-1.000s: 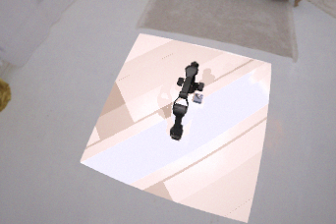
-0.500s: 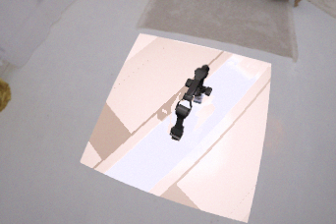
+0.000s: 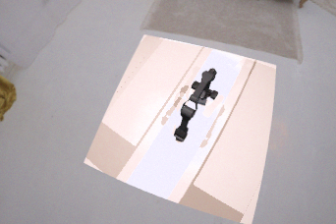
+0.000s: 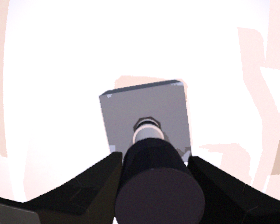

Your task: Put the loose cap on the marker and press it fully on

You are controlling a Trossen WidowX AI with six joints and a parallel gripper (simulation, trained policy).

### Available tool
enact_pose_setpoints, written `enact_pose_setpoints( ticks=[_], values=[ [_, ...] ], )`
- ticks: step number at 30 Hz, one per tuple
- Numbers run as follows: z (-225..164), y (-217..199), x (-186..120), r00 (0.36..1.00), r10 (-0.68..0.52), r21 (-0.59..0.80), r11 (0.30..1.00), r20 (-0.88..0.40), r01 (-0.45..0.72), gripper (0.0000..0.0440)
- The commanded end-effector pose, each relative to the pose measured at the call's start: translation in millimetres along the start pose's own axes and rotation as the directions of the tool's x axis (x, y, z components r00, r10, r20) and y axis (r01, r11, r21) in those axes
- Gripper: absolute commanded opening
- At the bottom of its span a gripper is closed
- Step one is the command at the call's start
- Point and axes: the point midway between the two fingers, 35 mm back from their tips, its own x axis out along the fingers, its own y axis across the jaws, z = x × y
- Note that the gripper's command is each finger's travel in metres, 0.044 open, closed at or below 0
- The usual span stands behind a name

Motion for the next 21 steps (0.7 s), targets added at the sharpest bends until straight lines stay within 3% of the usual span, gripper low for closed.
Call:
enact_pose_setpoints(
  ticks=[1,17,19,21],
  values=[
    [0.5,-0.3,11.1,1.000,-0.007,-0.003,1.000,0.025,0.007,0.0000],
    [0.6,-1.1,54.0,0.997,-0.029,0.007,1.000,0.066,0.029,0.0000],
    [1.3,-0.4,58.3,0.997,-0.025,0.007,1.000,0.073,0.024,0.0053],
    [4.7,-1.0,61.0,0.996,-0.029,0.007,1.000,0.085,0.028,0.0058]
  ],
)
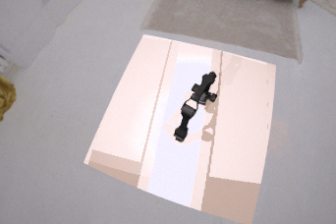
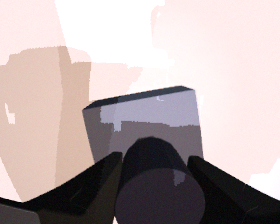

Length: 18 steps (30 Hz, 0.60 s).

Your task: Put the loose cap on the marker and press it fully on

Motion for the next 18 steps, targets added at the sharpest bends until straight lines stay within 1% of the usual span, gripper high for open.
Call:
enact_pose_setpoints(
  ticks=[1,18],
  values=[
    [12.2,-1.5,13.7,0.998,-0.012,-0.003,1.000,0.064,0.012,0.0063],
    [14.8,-1.8,14.4,0.997,-0.014,-0.003,1.000,0.073,0.015,0.0154]
  ],
)
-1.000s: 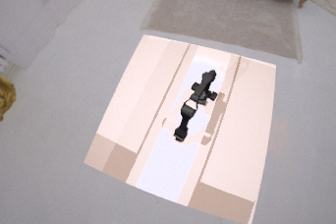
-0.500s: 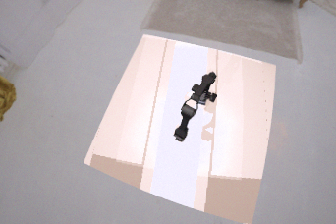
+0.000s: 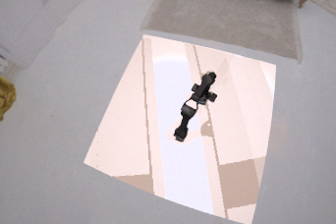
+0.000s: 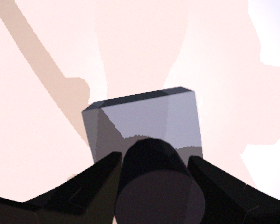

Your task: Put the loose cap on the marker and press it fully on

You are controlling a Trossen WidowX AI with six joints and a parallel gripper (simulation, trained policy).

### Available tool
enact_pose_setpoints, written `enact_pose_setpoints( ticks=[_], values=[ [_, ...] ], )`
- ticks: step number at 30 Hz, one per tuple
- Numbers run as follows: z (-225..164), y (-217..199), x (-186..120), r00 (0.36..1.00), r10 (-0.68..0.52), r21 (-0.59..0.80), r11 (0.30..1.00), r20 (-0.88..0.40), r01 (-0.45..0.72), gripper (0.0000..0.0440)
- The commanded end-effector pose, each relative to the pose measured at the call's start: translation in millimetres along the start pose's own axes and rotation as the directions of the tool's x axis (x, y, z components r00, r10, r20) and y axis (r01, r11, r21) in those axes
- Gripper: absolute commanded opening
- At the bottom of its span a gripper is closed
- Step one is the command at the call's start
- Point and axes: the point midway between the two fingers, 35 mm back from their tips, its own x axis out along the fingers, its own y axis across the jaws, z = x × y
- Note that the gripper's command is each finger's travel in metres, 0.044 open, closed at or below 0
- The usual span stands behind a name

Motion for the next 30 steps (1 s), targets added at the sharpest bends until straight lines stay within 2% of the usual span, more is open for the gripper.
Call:
enact_pose_setpoints(
  ticks=[1,5,14,15,30],
  values=[
    [13.3,-1.8,12.3,0.998,-0.011,-0.004,1.000,0.069,0.012,0.0159],
    [21.7,-2.9,8.4,0.996,-0.024,-0.001,1.000,0.084,0.024,0.0201],
    [30.4,-3.7,1.0,0.998,-0.036,0.003,0.999,0.058,0.036,0.0427],
    [30.2,-3.7,-0.6,0.998,-0.037,0.003,0.999,0.049,0.037,0.0440],
    [31.7,0.4,-43.2,0.996,-0.046,0.021,0.999,-0.071,0.048,0.0440]
  ],
)
